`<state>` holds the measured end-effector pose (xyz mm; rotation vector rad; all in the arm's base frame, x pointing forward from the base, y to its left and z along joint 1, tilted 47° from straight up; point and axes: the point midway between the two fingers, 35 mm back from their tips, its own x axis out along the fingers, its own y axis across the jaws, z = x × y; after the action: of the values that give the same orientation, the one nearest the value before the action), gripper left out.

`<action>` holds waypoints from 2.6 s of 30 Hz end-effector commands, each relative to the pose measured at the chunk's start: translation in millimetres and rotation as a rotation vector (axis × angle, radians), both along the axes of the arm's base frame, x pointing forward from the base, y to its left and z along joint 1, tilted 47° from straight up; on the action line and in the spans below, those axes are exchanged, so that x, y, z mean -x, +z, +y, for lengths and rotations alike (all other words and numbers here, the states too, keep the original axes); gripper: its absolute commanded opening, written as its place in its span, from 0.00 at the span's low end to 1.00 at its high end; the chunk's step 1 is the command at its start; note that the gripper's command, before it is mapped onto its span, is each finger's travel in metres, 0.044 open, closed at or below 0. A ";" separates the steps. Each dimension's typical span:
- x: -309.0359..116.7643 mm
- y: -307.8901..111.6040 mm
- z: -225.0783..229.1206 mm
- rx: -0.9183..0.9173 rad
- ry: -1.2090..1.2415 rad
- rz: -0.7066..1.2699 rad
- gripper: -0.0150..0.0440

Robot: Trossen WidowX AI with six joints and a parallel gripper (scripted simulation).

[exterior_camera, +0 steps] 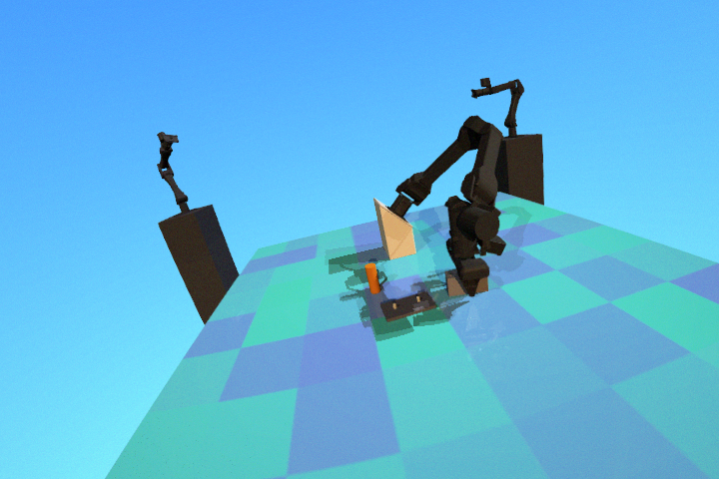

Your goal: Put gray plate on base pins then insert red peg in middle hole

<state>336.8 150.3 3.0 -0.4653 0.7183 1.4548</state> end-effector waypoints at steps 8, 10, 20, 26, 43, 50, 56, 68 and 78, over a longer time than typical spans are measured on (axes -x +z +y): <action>2.4 -3.5 1.6 -0.002 -0.004 0.012 0.60; 2.4 -3.5 1.6 -0.002 -0.004 0.012 0.51; 2.4 -3.5 1.6 -0.002 -0.004 0.012 0.33; 2.3 -3.3 1.3 -0.002 -0.004 0.012 0.25; -10.3 28.3 -34.2 0.009 -0.005 0.010 0.25; -13.0 43.4 -49.9 0.010 -0.007 0.012 0.25; -14.1 56.9 -63.3 0.010 -0.008 0.013 0.25; -12.6 85.1 -89.0 0.006 -0.005 0.012 0.25; -15.4 77.7 -98.8 0.004 0.012 -0.005 0.25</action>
<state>349.7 55.4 88.9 -0.4624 0.7228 1.4562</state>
